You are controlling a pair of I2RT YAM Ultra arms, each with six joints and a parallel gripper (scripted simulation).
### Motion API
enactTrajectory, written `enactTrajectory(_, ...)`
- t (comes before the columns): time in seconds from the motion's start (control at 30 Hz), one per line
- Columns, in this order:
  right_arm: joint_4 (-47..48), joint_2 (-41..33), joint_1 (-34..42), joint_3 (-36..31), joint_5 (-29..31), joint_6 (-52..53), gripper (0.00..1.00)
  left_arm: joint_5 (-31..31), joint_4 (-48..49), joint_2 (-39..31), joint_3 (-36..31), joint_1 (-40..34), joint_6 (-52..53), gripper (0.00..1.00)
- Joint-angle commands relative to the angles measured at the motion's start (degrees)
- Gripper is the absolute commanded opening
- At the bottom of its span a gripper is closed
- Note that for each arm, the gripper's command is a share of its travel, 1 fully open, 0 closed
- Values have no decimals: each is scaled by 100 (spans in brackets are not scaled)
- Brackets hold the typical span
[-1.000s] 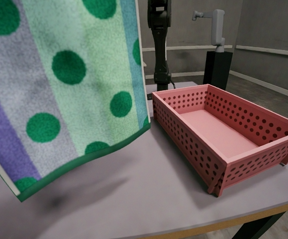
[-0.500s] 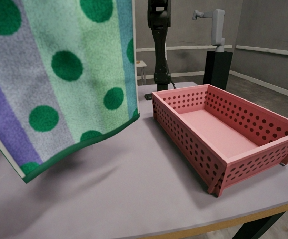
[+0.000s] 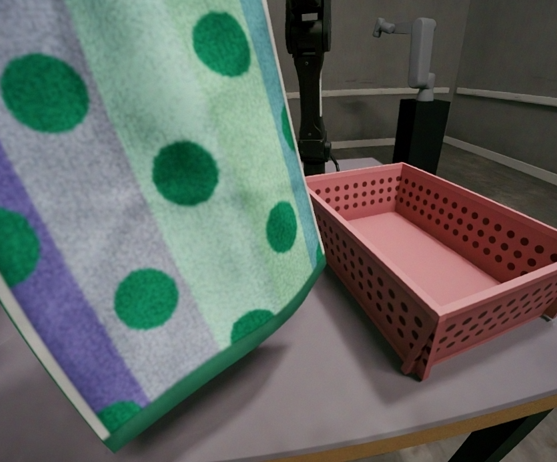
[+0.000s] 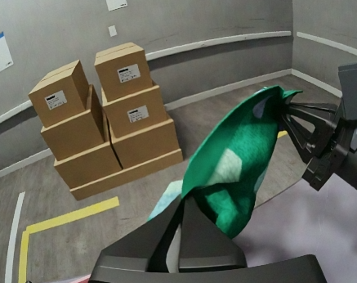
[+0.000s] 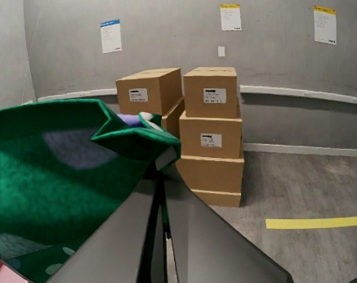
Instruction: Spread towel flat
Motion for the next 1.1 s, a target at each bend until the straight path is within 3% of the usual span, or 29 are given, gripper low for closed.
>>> enactTrajectory(0.0,-617,-430,-62,318,108,8,0,-49,-221,-262,-111,-85,-57,0)
enactTrajectory(0.03,-902,-835,82,-519,124,-17,0,-91,-603,-497,-435,-205,-56,0)
enactTrajectory(0.13,-2202,-925,47,250,92,-7,0,-6,-894,-443,-104,-203,-56,0)
enactTrajectory(0.17,-2549,-1288,128,-524,112,-10,0,-102,-1207,-703,-678,-357,-56,0)
enactTrajectory(0.2,-3008,-1327,121,-118,80,-25,0,45,-1559,-588,-376,-343,-41,0)
enactTrajectory(0.3,-3587,-1104,120,193,91,-19,0,11,-1568,-642,-460,-365,-58,0)
enactTrajectory(0.33,-3968,-1582,190,-456,121,-2,0,-135,-1823,-907,-949,-550,-76,0)
enactTrajectory(0.37,-4313,-1583,183,-72,47,-32,0,46,-2339,-705,-467,-526,-39,0)
enactTrajectory(0.57,-4823,-1296,124,241,54,-11,0,-14,-2356,-646,-341,-497,-67,0)
enactTrajectory(0.6,-5162,-1760,261,-433,137,29,0,-131,-2610,-948,-1012,-747,-96,0)
enactTrajectory(0.63,-5646,-1653,251,138,29,-30,0,38,-3044,-568,-390,-728,-40,0)
enactTrajectory(0.67,-5723,-1639,254,180,27,-27,0,37,-3053,-567,-399,-734,-43,0)
enactTrajectory(0.7,-6165,-1756,310,-241,121,9,0,-30,-3396,-810,-815,-883,-38,0)
enactTrajectory(0.73,-6470,-1570,309,176,21,-38,0,48,-3514,-755,-721,-885,-23,0)
enactTrajectory(0.8,-6653,-1455,318,309,21,-26,0,38,-3499,-775,-785,-908,-46,0)
enactTrajectory(1.0,-7358,-1613,348,345,29,-24,0,12,-3578,-968,-1303,-1097,-57,0)
enactTrajectory(1.03,-7371,-1610,330,352,40,-23,12,11,-3571,-975,-1317,-1100,-60,12)
enactTrajectory(1.07,-7371,-1610,330,352,40,-23,12,11,-3571,-975,-1317,-1100,-60,12)
